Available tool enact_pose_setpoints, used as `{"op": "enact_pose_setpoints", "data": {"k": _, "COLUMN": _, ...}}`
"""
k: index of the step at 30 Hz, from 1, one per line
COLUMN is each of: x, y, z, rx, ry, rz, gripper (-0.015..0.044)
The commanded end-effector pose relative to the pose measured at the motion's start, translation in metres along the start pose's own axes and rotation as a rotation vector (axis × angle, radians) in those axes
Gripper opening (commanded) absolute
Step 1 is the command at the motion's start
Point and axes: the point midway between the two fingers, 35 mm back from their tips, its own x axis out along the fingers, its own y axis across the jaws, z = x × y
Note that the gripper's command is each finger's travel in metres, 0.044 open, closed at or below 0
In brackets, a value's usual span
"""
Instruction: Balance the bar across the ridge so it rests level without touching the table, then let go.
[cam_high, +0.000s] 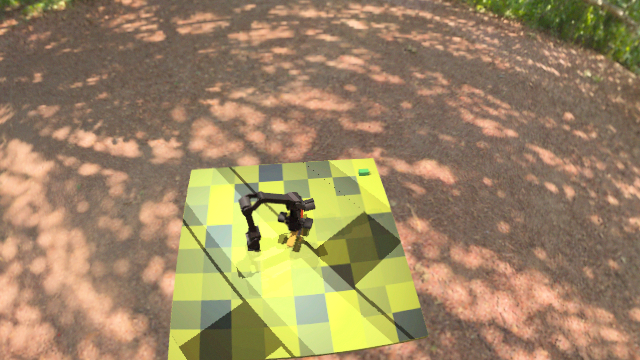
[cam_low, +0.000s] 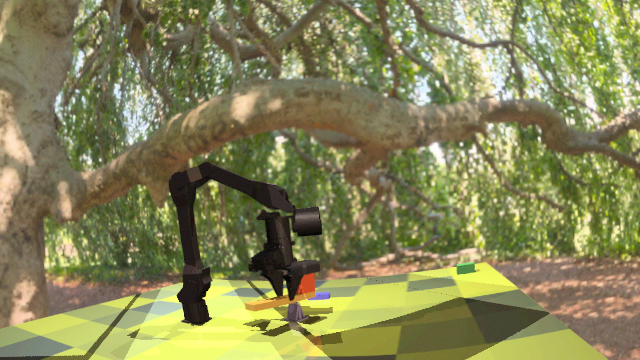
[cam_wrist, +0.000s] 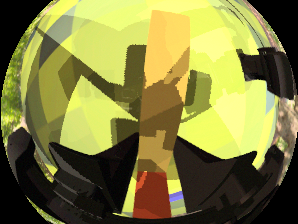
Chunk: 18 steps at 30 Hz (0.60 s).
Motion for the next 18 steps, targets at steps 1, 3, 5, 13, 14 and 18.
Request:
{"op": "enact_pose_setpoints", "data": {"k": 1, "x": 0.0007, "y": -0.0003, "z": -0.0009, "rx": 0.006, "ry": 0.005, "rz": -0.003, "gripper": 0.0000}}
{"op": "enact_pose_setpoints", "data": {"k": 3, "x": 0.0009, "y": -0.0003, "z": -0.0010, "rx": 0.006, "ry": 0.005, "rz": -0.003, "gripper": 0.0000}}
{"op": "enact_pose_setpoints", "data": {"k": 5, "x": 0.0010, "y": -0.0003, "z": -0.0010, "rx": 0.006, "ry": 0.005, "rz": -0.003, "gripper": 0.0000}}
{"op": "enact_pose_setpoints", "data": {"k": 13, "x": 0.0017, "y": -0.0003, "z": -0.0010, "rx": 0.006, "ry": 0.005, "rz": -0.003, "gripper": 0.0000}}
{"op": "enact_pose_setpoints", "data": {"k": 14, "x": 0.0017, "y": -0.0003, "z": -0.0010, "rx": 0.006, "ry": 0.005, "rz": -0.003, "gripper": 0.0000}}
{"op": "enact_pose_setpoints", "data": {"k": 18, "x": 0.0021, "y": -0.0003, "z": -0.0010, "rx": 0.006, "ry": 0.005, "rz": -0.003, "gripper": 0.0000}}
